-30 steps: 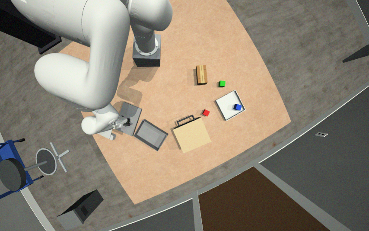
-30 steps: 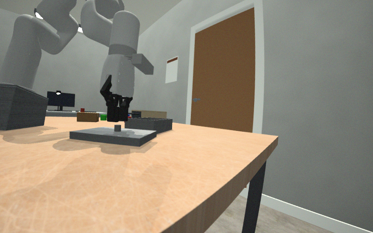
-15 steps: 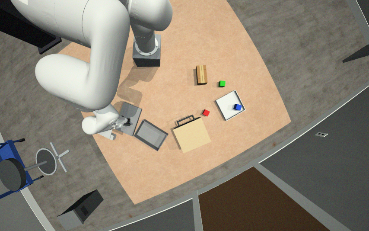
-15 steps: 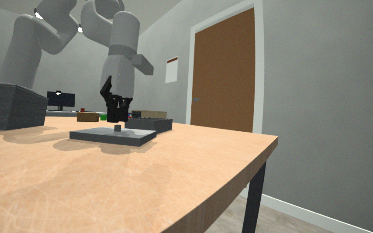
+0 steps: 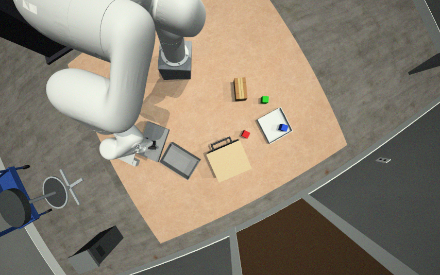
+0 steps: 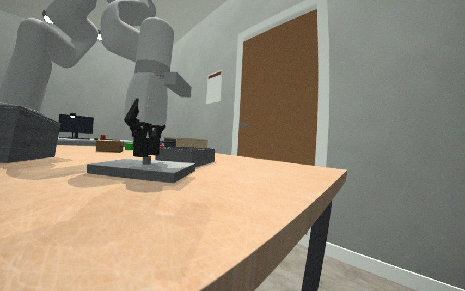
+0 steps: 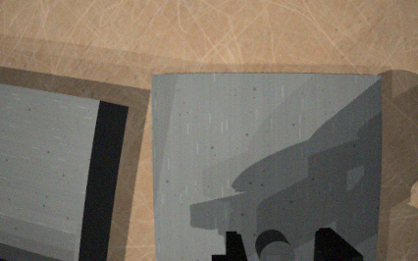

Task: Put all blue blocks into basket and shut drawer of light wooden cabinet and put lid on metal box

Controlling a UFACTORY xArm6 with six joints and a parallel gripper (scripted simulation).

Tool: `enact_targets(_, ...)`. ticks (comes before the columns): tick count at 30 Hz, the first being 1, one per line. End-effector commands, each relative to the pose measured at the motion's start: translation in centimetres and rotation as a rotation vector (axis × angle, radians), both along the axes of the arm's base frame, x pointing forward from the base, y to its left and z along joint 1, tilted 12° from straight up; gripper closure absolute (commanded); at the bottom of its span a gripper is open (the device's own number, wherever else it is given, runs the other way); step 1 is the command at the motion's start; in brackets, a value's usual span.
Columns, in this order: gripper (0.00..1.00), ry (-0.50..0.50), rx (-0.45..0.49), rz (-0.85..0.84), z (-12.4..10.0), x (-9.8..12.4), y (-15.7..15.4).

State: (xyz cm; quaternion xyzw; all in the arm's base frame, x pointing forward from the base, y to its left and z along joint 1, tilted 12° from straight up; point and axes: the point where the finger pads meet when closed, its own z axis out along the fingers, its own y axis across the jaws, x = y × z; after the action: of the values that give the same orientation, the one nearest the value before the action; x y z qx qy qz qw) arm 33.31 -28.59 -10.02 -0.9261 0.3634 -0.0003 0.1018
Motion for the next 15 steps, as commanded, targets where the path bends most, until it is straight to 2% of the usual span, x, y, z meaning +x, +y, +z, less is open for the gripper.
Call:
enact_targets(1,0.56,-0.003,-0.003,0.000,-0.22,0.15,-0.08)
enact_targets(15,0.56,-0.003,-0.003,0.000,-1.10,0.22,0.09)
